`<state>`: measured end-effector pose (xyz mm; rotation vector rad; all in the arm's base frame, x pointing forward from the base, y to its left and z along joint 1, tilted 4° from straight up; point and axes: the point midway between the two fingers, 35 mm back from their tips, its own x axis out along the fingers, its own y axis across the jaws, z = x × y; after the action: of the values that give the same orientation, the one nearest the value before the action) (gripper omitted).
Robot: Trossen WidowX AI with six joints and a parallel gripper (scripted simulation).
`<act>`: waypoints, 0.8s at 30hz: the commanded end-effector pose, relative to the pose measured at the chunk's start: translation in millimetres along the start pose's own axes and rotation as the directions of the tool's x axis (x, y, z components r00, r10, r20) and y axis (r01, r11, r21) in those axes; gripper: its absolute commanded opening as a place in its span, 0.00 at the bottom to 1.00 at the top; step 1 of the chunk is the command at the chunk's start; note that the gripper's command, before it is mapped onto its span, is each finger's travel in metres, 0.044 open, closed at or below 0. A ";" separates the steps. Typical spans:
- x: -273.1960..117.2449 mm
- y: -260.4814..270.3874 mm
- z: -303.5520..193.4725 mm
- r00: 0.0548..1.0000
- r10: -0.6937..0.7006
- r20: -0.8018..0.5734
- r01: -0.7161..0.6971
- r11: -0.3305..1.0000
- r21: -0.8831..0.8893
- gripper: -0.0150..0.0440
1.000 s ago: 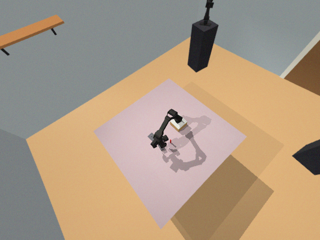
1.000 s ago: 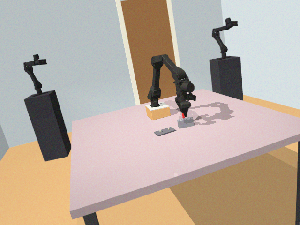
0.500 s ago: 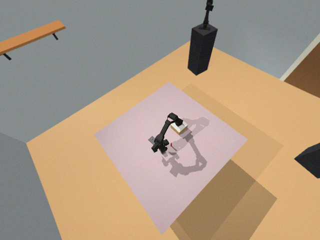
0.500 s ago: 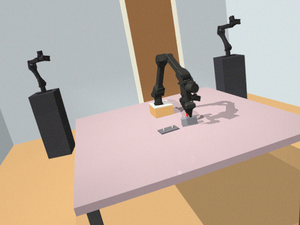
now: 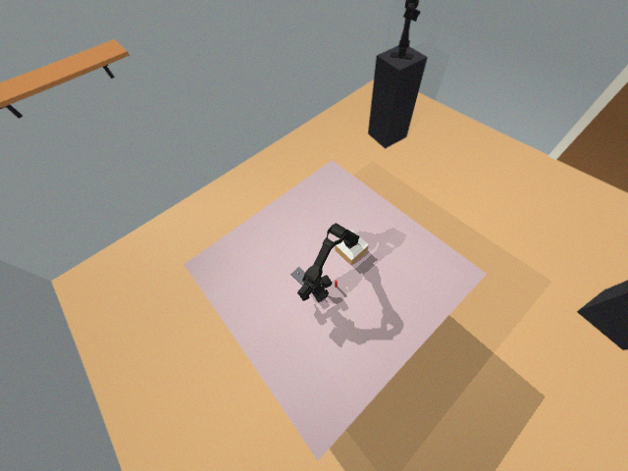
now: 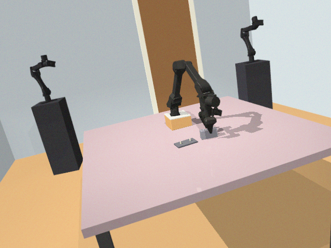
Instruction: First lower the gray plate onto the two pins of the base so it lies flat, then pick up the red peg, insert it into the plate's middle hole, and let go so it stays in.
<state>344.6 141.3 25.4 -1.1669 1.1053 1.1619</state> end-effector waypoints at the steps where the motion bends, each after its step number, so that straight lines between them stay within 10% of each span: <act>1: 10.8 3.1 -2.2 1.000 0.010 -0.009 -0.010 1.000 0.007 1.00; 17: 32.5 4.4 -2.9 1.000 0.010 -0.009 -0.010 1.000 0.007 1.00; 24: 32.5 4.4 -2.9 1.000 0.010 -0.009 -0.010 1.000 0.007 0.69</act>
<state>344.2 142.2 -5.5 -1.1654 1.1127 1.1660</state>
